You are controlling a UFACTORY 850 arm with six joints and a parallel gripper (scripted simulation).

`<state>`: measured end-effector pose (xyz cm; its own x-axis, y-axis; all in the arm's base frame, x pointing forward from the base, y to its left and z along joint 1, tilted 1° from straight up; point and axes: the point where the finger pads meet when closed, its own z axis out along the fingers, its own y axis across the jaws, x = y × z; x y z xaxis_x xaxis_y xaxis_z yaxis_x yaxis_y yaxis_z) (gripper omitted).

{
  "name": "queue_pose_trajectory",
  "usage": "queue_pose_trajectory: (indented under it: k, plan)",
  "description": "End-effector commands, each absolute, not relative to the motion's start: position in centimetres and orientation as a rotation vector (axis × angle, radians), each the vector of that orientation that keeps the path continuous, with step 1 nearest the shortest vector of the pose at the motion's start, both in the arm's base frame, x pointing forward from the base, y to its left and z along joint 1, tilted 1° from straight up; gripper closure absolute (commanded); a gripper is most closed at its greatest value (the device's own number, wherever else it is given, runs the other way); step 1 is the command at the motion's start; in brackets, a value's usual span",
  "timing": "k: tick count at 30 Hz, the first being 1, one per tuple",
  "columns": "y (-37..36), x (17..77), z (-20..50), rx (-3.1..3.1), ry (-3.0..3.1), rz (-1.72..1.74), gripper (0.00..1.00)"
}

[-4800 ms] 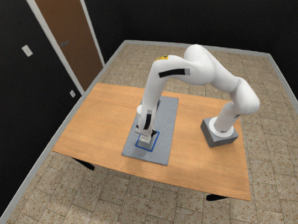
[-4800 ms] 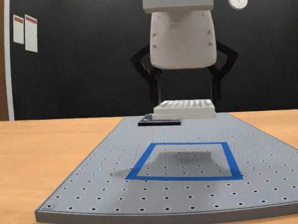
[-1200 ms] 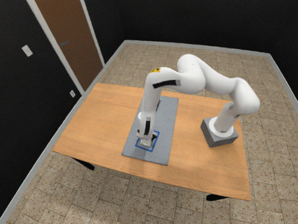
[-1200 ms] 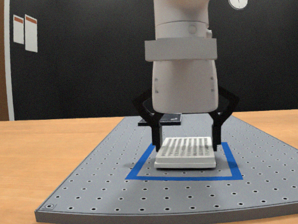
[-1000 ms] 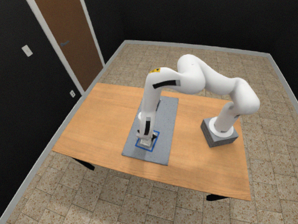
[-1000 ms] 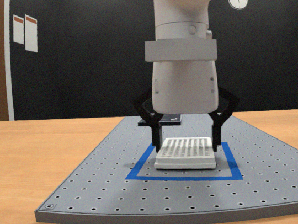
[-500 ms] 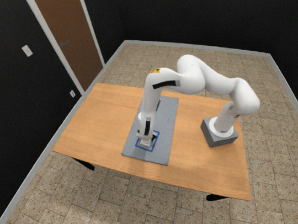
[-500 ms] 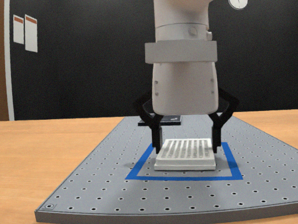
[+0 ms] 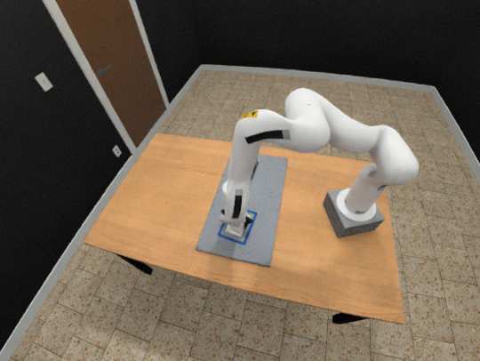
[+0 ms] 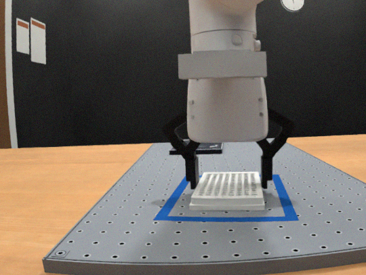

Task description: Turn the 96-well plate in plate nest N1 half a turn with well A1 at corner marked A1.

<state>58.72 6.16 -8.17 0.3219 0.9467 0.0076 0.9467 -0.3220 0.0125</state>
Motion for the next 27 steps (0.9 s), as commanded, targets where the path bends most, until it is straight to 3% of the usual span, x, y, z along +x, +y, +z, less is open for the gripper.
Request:
queue_pose_trajectory:
  k: [1,27]
  plan:
    - [6.2,58.8,-8.1,2.549,1.825,0.024,0.00]
    - [6.2,58.8,-7.0,2.549,1.825,0.024,0.00]
